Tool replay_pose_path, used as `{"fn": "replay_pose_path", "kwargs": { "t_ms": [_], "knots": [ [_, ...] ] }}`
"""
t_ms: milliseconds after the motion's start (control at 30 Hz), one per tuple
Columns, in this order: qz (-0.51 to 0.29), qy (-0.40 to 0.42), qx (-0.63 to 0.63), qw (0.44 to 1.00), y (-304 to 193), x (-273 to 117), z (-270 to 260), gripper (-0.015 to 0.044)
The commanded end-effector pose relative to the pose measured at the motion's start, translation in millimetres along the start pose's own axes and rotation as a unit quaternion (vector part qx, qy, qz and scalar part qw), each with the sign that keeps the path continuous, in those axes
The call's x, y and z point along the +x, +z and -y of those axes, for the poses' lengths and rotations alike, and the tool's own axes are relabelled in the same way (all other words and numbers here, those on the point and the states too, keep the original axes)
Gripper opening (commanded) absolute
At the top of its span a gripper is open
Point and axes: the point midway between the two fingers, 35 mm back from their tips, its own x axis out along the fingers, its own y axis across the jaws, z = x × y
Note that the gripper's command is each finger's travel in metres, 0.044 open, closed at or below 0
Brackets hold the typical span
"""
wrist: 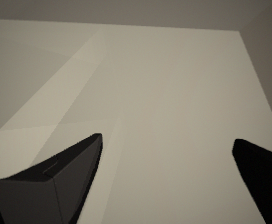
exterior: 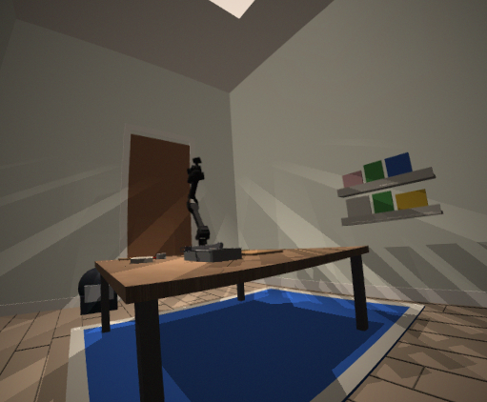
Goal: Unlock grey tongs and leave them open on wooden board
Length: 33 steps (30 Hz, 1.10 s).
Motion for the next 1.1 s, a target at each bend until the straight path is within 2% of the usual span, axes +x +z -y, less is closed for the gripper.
{"fn": "replay_pose_path", "kwargs": {
  "t_ms": [0, 33, 467, 633, 800, 1067],
  "knots": [
    [-0.001, -0.002, 0.002, 1.000, -1, 0, 1, 0.0426],
    [0.000, -0.005, 0.004, 1.000, -2, -1, 2, 0.0440],
    [-0.038, -0.140, 0.106, 0.984, -73, -41, 68, 0.0440],
    [-0.043, -0.168, 0.116, 0.978, -87, -52, 80, 0.0440],
    [-0.069, -0.243, 0.159, 0.954, -125, -83, 108, 0.0440],
    [-0.089, -0.290, 0.169, 0.938, -152, -110, 122, 0.0440]
  ]
}}
